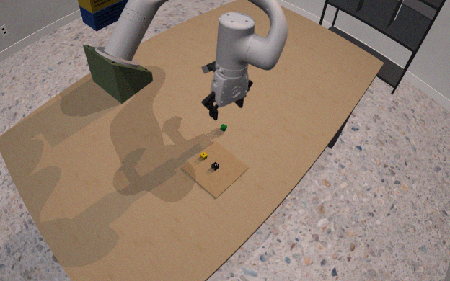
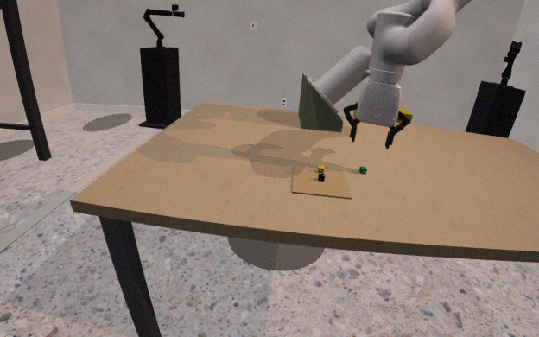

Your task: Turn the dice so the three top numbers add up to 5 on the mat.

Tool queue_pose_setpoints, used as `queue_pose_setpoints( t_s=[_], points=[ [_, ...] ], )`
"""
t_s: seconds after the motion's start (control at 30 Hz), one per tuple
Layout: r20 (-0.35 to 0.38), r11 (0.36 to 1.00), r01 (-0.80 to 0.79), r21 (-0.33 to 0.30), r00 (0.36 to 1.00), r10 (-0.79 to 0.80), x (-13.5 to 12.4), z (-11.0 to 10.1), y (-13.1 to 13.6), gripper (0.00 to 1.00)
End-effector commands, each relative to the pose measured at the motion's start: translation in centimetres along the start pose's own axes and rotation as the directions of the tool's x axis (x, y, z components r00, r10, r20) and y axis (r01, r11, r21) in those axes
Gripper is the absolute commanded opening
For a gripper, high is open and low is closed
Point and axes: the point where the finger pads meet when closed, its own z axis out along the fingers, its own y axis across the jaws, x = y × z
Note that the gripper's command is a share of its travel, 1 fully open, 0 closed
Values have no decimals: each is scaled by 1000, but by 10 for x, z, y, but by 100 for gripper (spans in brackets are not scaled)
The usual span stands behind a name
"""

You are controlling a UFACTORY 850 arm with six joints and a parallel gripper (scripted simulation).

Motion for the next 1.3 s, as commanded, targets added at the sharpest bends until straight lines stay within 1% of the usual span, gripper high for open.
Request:
queue_pose_setpoints(
  t_s=[0.0, 0.17, 0.43, 0.47, 1.27],
  points=[
    [12, 989, 145, -5, 989, -145, 0, 2, 0, 100],
    [12, 976, 219, -4, 976, -219, 0, 3, 0, 100],
    [13, 972, 236, -4, 972, -236, 1, 3, -1, 100],
    [13, 972, 236, -4, 972, -236, 1, 3, -1, 31],
    [13, 972, 236, -4, 972, -236, 1, 3, -1, 31]
  ],
)
